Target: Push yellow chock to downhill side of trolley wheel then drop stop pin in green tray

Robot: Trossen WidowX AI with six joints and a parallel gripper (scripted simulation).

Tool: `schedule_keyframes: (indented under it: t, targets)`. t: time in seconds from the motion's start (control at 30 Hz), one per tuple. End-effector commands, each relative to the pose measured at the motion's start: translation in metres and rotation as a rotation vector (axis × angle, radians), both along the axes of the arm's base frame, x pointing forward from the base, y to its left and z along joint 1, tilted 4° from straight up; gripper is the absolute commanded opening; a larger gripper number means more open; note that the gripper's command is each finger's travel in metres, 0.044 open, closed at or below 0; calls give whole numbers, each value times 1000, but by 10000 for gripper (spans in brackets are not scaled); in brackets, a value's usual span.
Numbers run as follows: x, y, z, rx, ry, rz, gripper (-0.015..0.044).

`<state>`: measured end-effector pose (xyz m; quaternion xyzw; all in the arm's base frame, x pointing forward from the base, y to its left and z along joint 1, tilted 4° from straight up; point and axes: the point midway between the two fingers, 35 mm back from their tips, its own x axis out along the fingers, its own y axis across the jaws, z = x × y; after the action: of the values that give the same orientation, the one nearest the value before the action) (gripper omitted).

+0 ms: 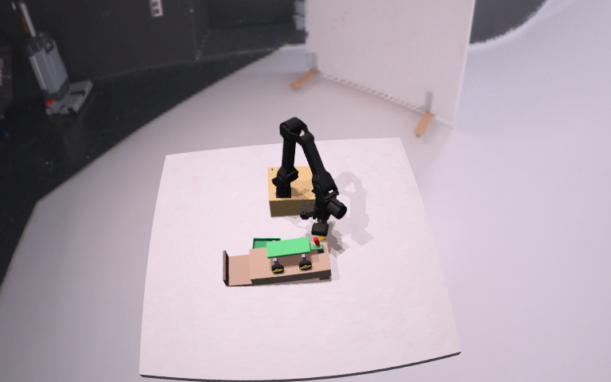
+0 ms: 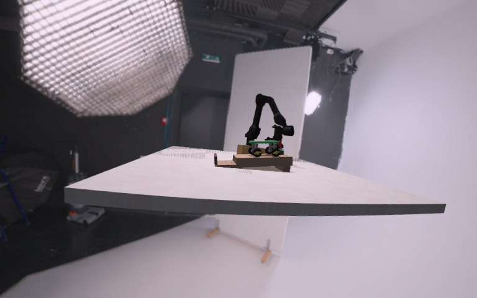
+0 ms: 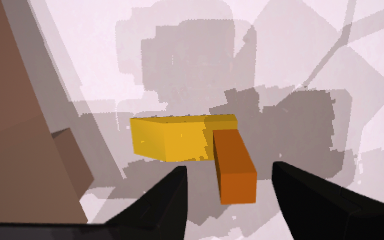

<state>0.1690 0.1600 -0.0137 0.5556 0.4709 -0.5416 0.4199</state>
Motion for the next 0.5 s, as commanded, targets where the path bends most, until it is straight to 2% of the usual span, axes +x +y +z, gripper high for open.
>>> schedule_keyframes:
  t: [0.0,0.47]
  targets:
    - [-2,0,-6,-2,8,-3,190]
    - [-3,1,-25,-2,8,-3,190]
